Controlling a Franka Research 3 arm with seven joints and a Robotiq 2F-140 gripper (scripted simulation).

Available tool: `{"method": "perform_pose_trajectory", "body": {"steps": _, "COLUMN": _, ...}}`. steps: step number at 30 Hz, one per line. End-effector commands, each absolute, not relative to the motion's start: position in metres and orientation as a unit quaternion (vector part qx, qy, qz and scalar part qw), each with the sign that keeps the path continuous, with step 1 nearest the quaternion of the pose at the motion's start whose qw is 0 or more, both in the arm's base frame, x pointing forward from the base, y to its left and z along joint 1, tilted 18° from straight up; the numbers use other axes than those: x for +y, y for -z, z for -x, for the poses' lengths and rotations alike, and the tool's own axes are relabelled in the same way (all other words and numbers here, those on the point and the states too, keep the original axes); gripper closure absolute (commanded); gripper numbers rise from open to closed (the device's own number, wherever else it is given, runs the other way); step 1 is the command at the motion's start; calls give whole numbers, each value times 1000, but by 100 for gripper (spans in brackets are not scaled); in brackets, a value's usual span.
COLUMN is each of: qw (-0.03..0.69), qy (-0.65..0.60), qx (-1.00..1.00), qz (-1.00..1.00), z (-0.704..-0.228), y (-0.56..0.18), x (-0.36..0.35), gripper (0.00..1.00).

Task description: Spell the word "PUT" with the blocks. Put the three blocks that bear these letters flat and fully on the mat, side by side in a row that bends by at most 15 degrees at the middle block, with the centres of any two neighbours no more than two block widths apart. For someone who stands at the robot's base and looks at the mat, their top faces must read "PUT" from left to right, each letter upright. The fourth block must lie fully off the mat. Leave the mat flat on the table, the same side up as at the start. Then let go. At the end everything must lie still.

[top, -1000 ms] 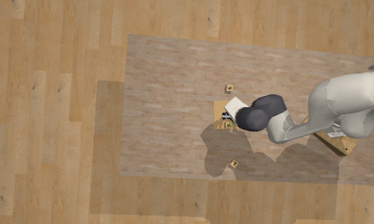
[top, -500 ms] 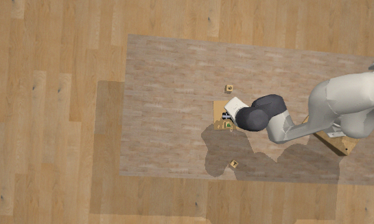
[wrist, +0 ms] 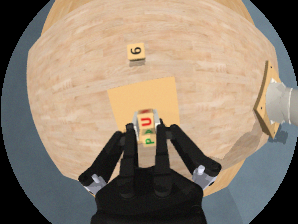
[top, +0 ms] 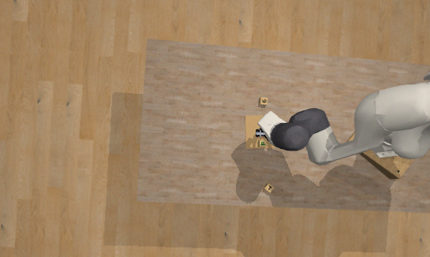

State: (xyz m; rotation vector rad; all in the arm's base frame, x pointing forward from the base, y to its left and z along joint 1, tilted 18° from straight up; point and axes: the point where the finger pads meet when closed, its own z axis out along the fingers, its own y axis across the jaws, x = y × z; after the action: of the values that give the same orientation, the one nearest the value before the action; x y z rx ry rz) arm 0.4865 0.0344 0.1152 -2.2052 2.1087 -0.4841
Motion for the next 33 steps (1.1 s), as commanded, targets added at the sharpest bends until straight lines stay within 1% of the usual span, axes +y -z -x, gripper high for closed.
{"method": "perform_pose_trajectory", "body": {"steps": 1, "qw": 27, "qy": 158, "qx": 682, "qz": 714, "z": -486, "y": -115, "x": 34, "gripper": 84}}
{"method": "perform_pose_trajectory", "body": {"steps": 33, "qw": 27, "qy": 158, "qx": 682, "qz": 714, "z": -487, "y": -112, "x": 33, "gripper": 84}}
